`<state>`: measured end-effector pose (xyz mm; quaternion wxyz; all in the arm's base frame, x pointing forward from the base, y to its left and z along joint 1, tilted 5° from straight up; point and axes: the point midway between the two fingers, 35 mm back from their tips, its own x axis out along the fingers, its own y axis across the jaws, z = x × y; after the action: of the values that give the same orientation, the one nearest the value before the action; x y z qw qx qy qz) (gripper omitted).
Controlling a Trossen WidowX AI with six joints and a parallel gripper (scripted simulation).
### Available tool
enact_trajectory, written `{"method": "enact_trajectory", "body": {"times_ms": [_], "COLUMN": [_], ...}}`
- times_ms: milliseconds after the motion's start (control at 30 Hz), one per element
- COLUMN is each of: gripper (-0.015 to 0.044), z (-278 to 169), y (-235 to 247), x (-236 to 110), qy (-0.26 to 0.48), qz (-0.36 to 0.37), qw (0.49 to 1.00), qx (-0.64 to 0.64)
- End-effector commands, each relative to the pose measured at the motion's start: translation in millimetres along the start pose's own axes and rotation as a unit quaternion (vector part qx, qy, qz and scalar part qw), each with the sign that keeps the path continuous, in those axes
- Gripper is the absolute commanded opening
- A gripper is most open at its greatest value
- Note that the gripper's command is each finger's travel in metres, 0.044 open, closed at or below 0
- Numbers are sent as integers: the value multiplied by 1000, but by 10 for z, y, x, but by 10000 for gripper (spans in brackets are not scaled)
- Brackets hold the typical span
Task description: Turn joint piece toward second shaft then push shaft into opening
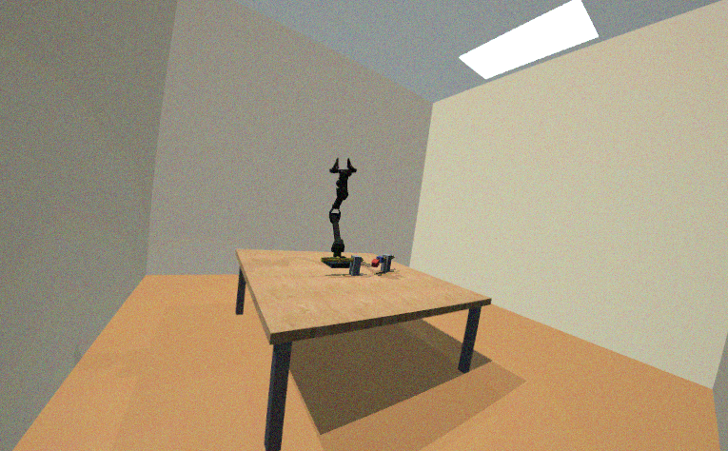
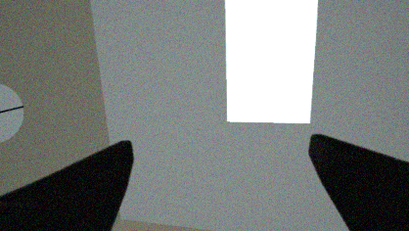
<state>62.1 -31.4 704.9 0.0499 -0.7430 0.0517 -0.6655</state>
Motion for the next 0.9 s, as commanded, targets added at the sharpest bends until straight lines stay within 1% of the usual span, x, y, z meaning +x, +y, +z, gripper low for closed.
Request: {"method": "enact_trajectory", "body": {"times_ms": [0,33,100,400,567,733,867], "gripper": [426,440,440,440,440,440,440], "z": [0,0,44,637,973,1373,1578], "y": [0,0,7,72,91,97,85], "x": [0,0,2,-18,-68,-218,-288], "qy": [0,0,-7,-98,-148,-201,-229], "qz": [0,0,1,27,48,72,90], "qw": [1000,1000,1000,987,969,947,929], "qx": [0,0,9,128,193,239,276]}}
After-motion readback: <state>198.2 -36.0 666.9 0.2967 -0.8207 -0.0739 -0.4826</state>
